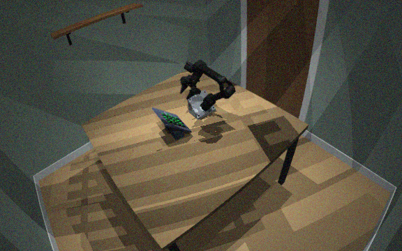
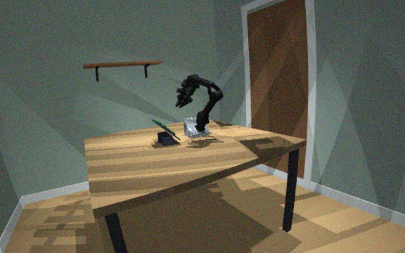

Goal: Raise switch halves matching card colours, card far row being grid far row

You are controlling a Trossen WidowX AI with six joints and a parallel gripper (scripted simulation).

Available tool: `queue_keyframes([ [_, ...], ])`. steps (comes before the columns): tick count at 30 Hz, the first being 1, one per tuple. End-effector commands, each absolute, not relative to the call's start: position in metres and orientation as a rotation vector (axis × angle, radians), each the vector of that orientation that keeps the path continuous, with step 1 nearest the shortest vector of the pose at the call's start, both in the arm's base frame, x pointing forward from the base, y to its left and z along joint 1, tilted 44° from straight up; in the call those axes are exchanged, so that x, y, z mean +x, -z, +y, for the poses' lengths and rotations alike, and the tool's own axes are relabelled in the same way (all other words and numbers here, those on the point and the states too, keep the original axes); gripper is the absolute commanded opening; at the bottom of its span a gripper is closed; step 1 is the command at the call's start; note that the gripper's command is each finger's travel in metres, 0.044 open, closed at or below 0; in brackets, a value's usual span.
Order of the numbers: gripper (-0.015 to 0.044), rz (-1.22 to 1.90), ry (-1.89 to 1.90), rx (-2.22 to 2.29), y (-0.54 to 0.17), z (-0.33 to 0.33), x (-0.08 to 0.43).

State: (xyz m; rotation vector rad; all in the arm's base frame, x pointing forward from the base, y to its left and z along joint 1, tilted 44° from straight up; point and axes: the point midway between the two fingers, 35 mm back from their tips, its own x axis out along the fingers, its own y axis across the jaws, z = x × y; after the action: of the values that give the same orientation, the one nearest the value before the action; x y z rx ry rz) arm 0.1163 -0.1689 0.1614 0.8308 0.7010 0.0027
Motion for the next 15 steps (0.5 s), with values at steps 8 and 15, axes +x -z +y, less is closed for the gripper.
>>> queue_keyframes([
  [8,0.019,0.716,0.006,0.83,-0.131,-0.196,0.194],
  [15,0.0006,0.696,-0.018,0.84,-0.127,-0.195,0.231],
])
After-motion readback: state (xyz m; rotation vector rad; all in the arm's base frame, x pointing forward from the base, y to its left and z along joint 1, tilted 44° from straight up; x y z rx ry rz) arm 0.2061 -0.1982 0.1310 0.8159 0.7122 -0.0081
